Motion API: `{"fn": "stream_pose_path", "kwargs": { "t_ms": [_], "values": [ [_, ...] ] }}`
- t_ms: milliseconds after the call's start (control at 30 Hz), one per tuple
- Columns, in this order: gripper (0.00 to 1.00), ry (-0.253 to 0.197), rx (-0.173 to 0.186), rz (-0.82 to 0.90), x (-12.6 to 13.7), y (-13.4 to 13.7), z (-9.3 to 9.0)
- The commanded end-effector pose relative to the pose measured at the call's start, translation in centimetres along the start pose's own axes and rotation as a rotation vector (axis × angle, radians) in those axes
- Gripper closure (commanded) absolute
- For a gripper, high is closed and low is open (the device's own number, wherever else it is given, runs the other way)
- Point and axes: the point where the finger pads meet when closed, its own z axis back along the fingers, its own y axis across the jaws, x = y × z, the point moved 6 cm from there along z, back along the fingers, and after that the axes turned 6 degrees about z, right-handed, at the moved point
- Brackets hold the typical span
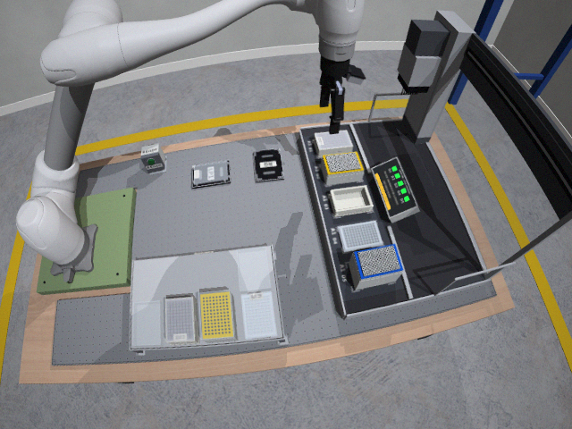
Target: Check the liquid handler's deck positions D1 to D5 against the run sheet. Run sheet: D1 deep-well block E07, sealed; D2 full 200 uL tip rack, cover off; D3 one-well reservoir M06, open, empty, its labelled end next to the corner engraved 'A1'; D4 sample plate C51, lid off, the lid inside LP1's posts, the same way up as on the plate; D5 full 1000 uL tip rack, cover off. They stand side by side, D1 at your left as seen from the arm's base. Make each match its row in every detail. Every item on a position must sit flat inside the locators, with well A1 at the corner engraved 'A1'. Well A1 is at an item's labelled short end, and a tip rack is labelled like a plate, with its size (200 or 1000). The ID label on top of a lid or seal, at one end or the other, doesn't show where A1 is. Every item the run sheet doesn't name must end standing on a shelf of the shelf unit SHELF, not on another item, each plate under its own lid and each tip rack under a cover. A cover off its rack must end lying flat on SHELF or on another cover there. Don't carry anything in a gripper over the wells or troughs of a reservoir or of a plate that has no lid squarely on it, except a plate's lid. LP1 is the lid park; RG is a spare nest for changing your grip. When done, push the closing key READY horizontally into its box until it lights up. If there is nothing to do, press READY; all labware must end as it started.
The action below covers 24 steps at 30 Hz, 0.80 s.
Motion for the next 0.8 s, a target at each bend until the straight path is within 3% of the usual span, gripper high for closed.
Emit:
{"fn": "stream_pose_path", "kwargs": {
  "t_ms": [0,767],
  "values": [
    [0.21,0.003,-0.001,0.0,1.0,1.3,0.2],
    [0.21,0.003,-0.001,0.0,7.7,9.3,0.1]
  ]
}}
